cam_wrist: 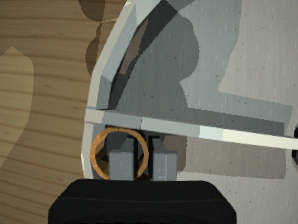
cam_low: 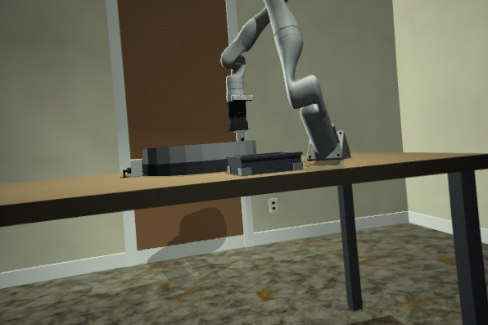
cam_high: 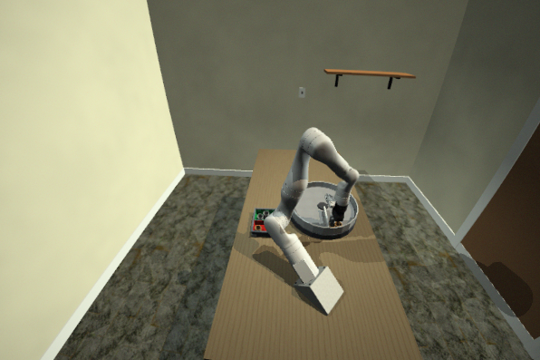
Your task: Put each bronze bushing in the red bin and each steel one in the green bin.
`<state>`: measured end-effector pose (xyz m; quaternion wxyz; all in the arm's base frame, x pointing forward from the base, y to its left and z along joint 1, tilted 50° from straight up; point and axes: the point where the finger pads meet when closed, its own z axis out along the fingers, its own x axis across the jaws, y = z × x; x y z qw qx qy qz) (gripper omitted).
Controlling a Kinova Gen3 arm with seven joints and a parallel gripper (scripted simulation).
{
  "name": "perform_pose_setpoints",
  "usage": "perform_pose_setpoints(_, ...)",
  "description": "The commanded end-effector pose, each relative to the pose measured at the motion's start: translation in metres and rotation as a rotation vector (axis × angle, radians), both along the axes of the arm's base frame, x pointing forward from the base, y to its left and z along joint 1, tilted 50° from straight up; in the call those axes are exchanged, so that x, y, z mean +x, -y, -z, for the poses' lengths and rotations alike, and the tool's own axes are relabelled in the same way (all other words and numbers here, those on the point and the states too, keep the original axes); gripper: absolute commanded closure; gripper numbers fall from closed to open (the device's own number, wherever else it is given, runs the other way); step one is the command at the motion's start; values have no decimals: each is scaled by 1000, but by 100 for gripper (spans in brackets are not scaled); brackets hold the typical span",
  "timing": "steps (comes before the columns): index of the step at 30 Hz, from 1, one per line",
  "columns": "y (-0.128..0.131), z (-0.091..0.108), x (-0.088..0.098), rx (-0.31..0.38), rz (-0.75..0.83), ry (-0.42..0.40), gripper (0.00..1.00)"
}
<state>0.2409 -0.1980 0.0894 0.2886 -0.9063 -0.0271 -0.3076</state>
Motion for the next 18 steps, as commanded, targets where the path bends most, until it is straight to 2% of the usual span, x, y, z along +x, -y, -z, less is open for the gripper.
perform_pose_setpoints(1, 1, -1, -1, -1, 1, -1, 100)
perform_pose_setpoints(18, 4, -4, -3, -1, 0, -2, 100)
